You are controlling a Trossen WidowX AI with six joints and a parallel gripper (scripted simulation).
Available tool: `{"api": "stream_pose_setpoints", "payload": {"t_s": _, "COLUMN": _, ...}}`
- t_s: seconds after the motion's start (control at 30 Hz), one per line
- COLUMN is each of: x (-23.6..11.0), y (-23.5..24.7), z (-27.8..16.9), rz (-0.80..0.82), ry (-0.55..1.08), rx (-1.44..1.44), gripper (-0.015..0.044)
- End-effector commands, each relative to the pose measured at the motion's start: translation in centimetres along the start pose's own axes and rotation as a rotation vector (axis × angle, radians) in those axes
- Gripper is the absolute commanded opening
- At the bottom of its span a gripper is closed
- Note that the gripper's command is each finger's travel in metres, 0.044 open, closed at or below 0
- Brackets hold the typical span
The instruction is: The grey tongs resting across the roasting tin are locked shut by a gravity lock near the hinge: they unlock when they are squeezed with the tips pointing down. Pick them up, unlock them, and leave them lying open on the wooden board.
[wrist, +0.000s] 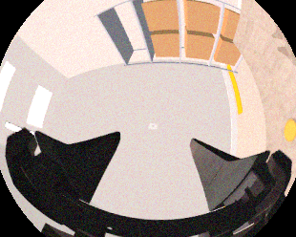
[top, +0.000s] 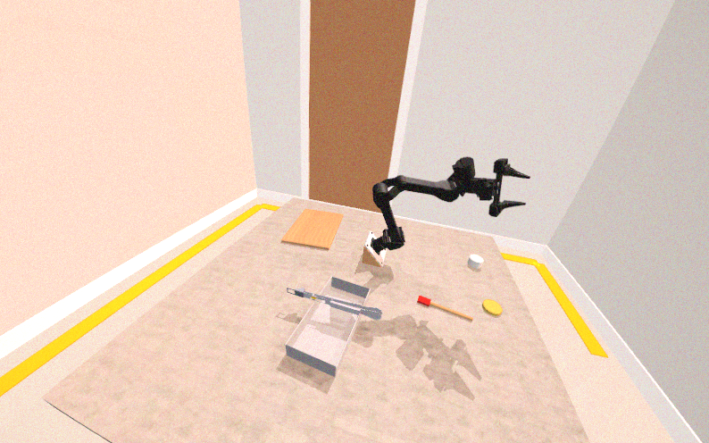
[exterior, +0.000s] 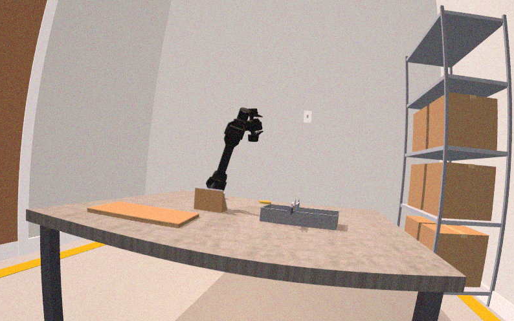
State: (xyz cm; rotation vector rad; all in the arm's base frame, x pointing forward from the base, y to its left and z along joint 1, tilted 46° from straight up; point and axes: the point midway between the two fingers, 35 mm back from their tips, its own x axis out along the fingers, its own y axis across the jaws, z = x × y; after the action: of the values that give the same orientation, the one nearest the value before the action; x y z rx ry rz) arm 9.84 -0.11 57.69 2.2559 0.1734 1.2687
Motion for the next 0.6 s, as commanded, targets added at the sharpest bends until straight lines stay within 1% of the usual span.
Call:
{"api": "stream_pose_setpoints", "payload": {"t_s": 0.0, "x": 0.0, "y": -0.1, "z": -0.2, "rz": -0.001, "ry": 0.003, "rx": -0.010, "gripper": 0.0426}}
{"api": "stream_pose_setpoints", "payload": {"t_s": 0.03, "x": 0.1, "y": -0.2, "z": -0.4, "rz": -0.003, "ry": 0.006, "rx": -0.024, "gripper": 0.0440}}
{"api": "stream_pose_setpoints", "payload": {"t_s": 0.17, "x": 0.7, "y": -1.5, "z": -2.2, "rz": -0.020, "ry": 0.032, "rx": -0.135, "gripper": 0.0440}}
{"api": "stream_pose_setpoints", "payload": {"t_s": 0.27, "x": 1.6, "y": -3.3, "z": -4.0, "rz": -0.050, "ry": 0.059, "rx": -0.259, "gripper": 0.0440}}
{"api": "stream_pose_setpoints", "payload": {"t_s": 0.43, "x": 3.4, "y": -7.8, "z": -6.2, "rz": -0.135, "ry": 0.101, "rx": -0.484, "gripper": 0.0440}}
{"api": "stream_pose_setpoints", "payload": {"t_s": 0.57, "x": 5.2, "y": -12.8, "z": -6.3, "rz": -0.245, "ry": 0.122, "rx": -0.679, "gripper": 0.0440}}
